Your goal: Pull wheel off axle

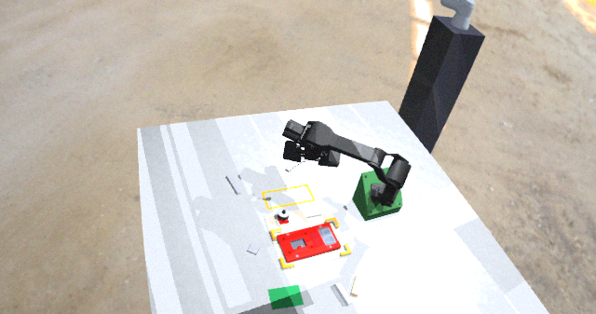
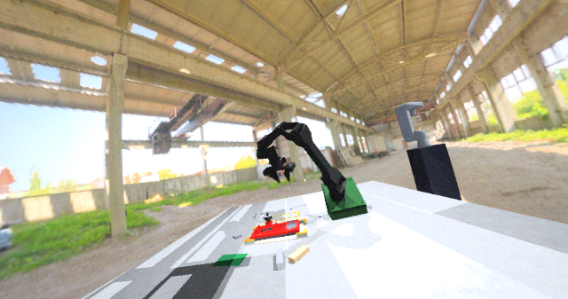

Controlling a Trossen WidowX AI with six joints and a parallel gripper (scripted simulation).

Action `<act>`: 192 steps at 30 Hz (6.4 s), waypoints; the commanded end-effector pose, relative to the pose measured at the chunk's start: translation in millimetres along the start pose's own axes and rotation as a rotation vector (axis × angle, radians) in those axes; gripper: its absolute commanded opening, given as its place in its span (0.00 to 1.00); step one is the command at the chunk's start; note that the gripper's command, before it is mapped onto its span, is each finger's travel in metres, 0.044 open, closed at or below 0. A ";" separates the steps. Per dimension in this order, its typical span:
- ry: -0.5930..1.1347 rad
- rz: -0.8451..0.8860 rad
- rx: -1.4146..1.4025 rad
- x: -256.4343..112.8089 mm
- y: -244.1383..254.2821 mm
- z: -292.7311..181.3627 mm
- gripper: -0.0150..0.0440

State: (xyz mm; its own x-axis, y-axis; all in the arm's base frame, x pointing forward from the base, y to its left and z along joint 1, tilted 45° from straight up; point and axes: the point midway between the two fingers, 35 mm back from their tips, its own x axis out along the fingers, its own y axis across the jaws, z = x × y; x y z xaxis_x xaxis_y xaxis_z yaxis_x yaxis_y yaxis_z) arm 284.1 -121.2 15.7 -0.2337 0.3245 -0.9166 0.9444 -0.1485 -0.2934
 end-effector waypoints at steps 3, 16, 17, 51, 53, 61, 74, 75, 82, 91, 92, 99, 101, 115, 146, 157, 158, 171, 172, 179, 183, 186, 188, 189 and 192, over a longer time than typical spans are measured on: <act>0.249 0.059 -0.265 12.3 45.7 -82.0 0.76; 0.431 0.101 -0.429 18.8 67.7 -139.2 0.76; 0.431 0.101 -0.429 19.2 66.5 -138.4 0.76; 0.430 0.093 -0.439 85.7 58.6 -166.1 0.51; 0.430 0.093 -0.439 85.7 58.6 -166.1 0.45; 0.430 0.094 -0.438 83.8 58.7 -165.2 0.25; 0.430 0.095 -0.437 80.0 58.9 -163.3 0.25; 0.430 0.095 -0.437 79.7 58.9 -163.2 0.25; 0.430 0.095 -0.436 77.7 58.9 -162.2 0.25; 0.430 0.096 -0.436 75.0 59.0 -160.9 0.25; 0.430 0.096 -0.435 74.7 59.0 -160.7 0.25; 0.431 0.096 -0.435 72.6 59.0 -159.7 0.25; 0.431 0.097 -0.435 72.0 59.0 -159.4 0.25; 0.431 0.097 -0.433 67.9 59.0 -157.4 0.25; 0.432 0.099 -0.431 58.7 58.7 -152.9 0.25; 0.432 0.100 -0.430 55.4 58.6 -151.3 0.25; 0.432 0.100 -0.430 55.1 58.5 -151.1 0.25; 0.432 0.101 -0.429 44.7 58.3 -146.2 0.25; 0.432 0.101 -0.429 40.7 58.1 -144.3 0.25; 0.431 0.100 -0.428 21.5 53.7 -134.1 0.25; 0.432 0.092 -0.420 35.8 55.7 -121.2 0.25; 0.428 0.096 -0.421 42.6 57.1 -100.6 0.25; 0.425 0.097 -0.421 47.3 57.4 -87.0 0.25; 0.424 0.098 -0.421 49.7 57.3 -80.3 0.25; 0.423 0.099 -0.423 57.1 56.1 -60.3 0.25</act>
State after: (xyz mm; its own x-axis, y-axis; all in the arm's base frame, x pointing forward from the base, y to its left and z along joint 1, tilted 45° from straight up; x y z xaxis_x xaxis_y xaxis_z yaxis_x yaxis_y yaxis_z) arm 347.0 -35.7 -22.5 -0.1097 0.6854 -0.7198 0.9872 0.1595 0.0015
